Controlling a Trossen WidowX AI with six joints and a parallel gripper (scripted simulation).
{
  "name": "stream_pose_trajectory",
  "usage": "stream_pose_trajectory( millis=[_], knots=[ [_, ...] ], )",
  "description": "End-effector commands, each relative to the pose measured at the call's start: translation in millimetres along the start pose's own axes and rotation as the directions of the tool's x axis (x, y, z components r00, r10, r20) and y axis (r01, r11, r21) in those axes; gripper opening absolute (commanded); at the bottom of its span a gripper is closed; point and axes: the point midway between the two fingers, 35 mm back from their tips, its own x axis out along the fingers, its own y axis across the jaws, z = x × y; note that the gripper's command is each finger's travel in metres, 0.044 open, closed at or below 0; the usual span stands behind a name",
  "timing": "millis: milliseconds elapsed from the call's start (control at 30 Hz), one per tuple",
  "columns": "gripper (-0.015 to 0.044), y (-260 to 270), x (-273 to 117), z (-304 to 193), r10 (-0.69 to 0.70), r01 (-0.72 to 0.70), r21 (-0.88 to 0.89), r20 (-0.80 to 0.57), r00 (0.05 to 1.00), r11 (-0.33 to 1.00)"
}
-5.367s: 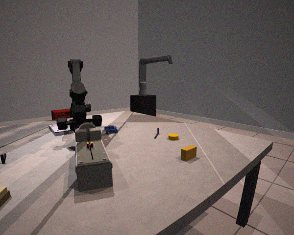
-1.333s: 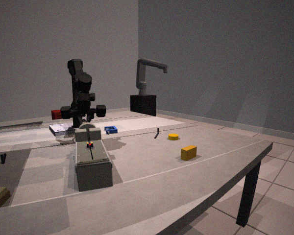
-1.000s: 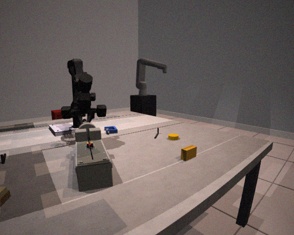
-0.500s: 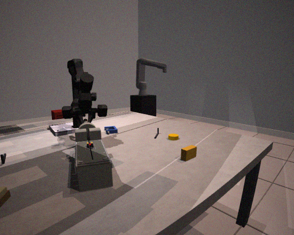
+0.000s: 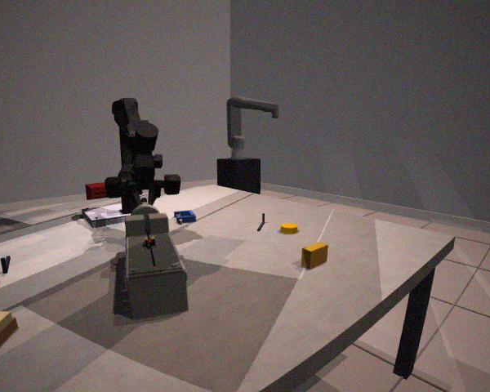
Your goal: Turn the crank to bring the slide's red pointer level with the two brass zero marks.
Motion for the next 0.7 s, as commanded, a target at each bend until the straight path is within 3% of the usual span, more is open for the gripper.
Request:
stream_pose_trajectory(
  millis=[0, 667],
  knots=[
    [0.0000, 9.2, 0.0, -0.4, 0.026, -0.026, -0.006, 0.000, 1.000, 1.000],
    [0.0000, 14.5, 2.0, -2.3, 0.026, -0.026, -0.006, 0.000, 1.000, 1.000]
  ],
)
